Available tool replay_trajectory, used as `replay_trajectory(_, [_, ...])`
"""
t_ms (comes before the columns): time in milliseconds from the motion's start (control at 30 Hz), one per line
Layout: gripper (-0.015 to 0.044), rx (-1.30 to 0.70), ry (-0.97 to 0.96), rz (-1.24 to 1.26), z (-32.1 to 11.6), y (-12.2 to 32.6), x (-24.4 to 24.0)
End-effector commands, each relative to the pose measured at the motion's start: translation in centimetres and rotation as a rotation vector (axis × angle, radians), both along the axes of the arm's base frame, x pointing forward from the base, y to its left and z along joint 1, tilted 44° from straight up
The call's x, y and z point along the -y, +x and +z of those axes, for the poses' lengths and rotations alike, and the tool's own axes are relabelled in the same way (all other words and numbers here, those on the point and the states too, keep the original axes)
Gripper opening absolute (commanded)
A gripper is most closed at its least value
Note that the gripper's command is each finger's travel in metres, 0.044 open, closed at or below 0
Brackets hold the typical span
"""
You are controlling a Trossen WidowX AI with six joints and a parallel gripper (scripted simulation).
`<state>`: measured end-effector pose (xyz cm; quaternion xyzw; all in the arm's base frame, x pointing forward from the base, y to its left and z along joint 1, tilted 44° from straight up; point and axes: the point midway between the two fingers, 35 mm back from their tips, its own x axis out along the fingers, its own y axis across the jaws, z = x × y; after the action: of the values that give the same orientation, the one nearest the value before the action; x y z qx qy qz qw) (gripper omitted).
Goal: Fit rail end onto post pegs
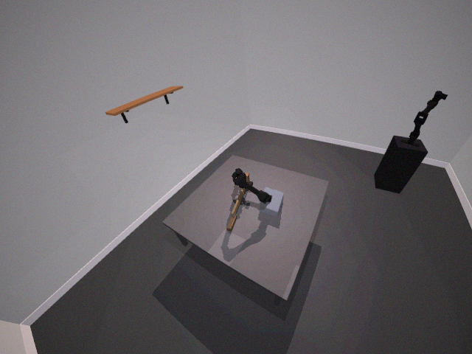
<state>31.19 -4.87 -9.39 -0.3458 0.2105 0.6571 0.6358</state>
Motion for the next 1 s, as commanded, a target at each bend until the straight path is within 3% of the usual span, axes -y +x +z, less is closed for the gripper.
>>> replay_trajectory(0, [0.0, 0.009, -0.005, -0.005, 0.0, 0.3, 0.4])
replay_trajectory(200, [0.0, 0.009, -0.005, -0.005, -0.1, 0.4, 0.6])
replay_trajectory(767, [0.044, 0.0, 0.0, 0.0, -0.1, 0.0, 0.2])
replay_trajectory(967, [0.044, 0.004, -0.002, -0.003, 2.0, -0.3, 0.1])
